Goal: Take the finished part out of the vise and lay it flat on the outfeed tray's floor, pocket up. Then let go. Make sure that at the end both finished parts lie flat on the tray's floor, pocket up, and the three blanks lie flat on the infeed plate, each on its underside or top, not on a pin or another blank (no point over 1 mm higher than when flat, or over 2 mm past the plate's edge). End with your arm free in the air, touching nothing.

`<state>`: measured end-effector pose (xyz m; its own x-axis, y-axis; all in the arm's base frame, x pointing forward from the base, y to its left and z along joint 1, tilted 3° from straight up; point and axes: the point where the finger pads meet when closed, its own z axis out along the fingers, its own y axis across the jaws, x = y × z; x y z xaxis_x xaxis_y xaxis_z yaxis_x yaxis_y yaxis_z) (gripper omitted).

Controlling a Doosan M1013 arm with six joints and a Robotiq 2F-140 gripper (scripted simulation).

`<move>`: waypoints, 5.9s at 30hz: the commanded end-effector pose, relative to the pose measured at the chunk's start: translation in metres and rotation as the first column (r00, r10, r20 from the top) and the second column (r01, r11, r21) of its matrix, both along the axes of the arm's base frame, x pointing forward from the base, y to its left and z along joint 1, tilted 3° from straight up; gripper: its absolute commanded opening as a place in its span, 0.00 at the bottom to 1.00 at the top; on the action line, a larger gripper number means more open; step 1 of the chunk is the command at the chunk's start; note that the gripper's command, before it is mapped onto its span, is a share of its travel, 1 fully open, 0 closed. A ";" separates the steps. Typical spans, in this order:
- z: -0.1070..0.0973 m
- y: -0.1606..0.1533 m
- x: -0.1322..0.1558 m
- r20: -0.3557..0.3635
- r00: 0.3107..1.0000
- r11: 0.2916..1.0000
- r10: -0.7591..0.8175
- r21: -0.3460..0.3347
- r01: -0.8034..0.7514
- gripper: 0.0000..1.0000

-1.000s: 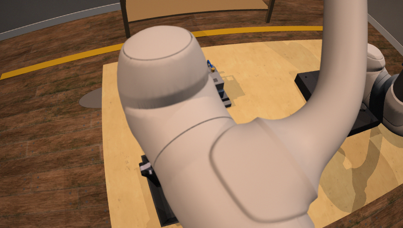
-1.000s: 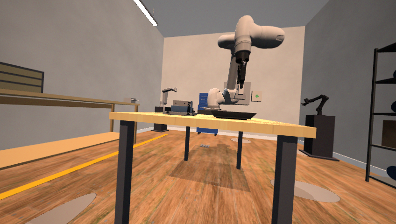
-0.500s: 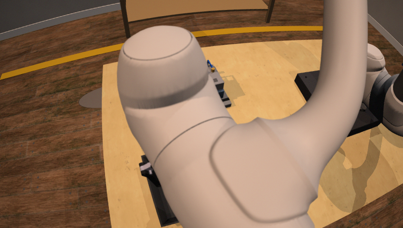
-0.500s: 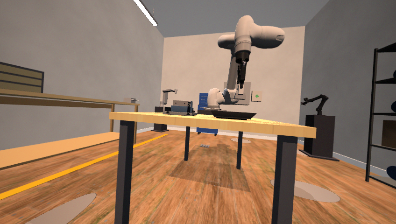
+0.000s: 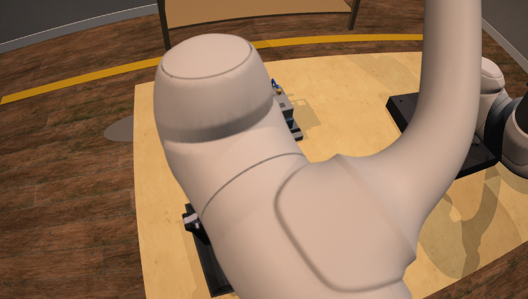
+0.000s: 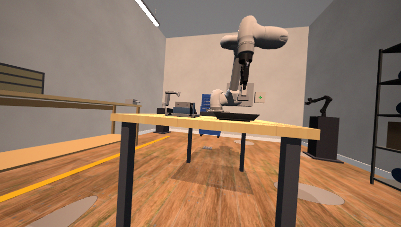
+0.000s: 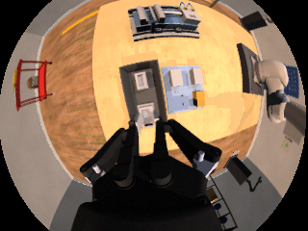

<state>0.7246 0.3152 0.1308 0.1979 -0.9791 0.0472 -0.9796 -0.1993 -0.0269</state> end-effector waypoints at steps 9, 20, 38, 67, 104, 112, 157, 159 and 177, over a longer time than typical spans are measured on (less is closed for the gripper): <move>0.002 0.006 0.000 -0.002 1.000 1.000 0.015 0.001 -0.015 0.00; 0.006 0.011 0.002 -0.002 1.000 1.000 0.018 0.001 -0.018 0.00; 0.007 0.012 0.003 -0.002 1.000 1.000 0.018 0.001 -0.018 0.00; 0.007 0.012 0.003 -0.002 1.000 1.000 0.018 0.001 -0.018 0.00; 0.007 0.012 0.003 -0.002 1.000 1.000 0.018 0.001 -0.018 0.00; 0.007 0.012 0.003 -0.002 1.000 1.000 0.018 0.001 -0.018 0.00; -0.020 0.011 0.004 -0.002 1.000 1.000 0.015 0.001 -0.015 0.00; -0.024 0.011 0.004 -0.002 1.000 1.000 0.015 0.001 -0.015 0.00; -0.057 0.010 0.005 -0.002 1.000 1.000 0.015 0.001 -0.015 0.00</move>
<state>0.7320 0.3251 0.0853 0.2144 -0.9757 0.0453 -0.9760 -0.2158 -0.0280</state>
